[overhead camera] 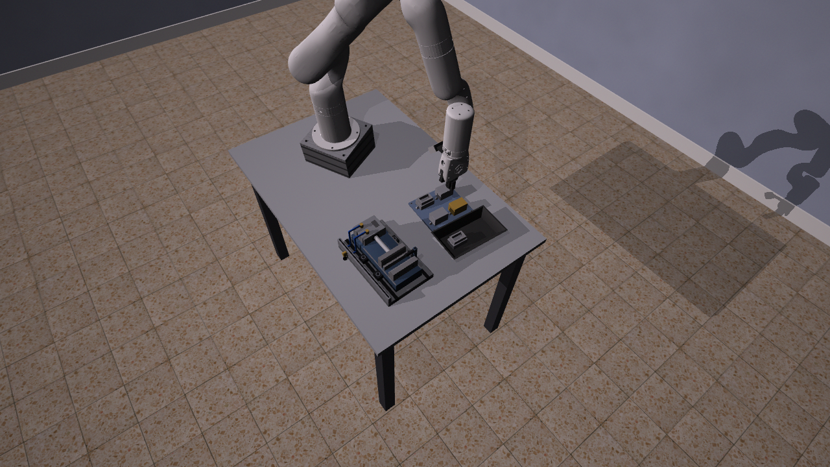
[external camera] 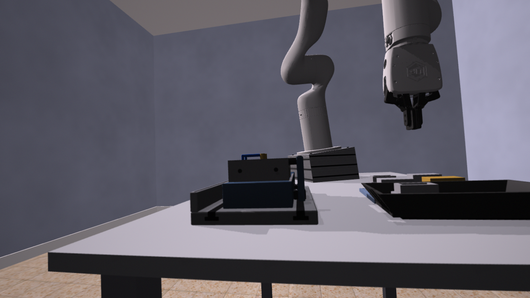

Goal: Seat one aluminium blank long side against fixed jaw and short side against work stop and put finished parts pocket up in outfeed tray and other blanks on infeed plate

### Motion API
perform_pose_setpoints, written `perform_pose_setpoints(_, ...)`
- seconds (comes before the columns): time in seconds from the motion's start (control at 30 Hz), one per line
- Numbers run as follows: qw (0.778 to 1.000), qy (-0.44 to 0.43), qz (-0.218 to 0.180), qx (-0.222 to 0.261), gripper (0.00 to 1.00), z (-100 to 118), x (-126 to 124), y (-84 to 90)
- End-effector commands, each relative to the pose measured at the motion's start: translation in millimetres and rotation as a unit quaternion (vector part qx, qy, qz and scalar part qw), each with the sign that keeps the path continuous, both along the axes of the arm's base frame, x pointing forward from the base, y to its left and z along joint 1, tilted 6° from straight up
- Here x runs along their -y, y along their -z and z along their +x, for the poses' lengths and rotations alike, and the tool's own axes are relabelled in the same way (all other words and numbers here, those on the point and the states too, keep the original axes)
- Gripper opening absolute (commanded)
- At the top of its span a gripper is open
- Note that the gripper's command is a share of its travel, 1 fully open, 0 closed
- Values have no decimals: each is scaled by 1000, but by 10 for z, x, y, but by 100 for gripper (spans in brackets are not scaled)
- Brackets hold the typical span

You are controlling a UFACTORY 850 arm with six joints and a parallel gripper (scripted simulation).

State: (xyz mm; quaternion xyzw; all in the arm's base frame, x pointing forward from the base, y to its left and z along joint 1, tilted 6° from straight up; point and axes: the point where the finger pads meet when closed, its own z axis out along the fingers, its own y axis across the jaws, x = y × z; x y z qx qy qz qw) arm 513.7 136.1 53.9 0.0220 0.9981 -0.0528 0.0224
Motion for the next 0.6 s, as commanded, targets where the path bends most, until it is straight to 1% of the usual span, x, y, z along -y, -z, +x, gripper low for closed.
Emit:
perform_pose_setpoints(0.0, 1000, 0, 0, 1, 0, 13, 5, 69)
perform_pose_setpoints(0.1, 1000, 0, 0, 1, 0, 14, 8, 90)
perform_pose_setpoints(0.33, 1000, 0, 0, 1, 0, 21, 22, 218)
perform_pose_setpoints(0.57, 1000, 0, 0, 1, 0, 25, 31, 298)
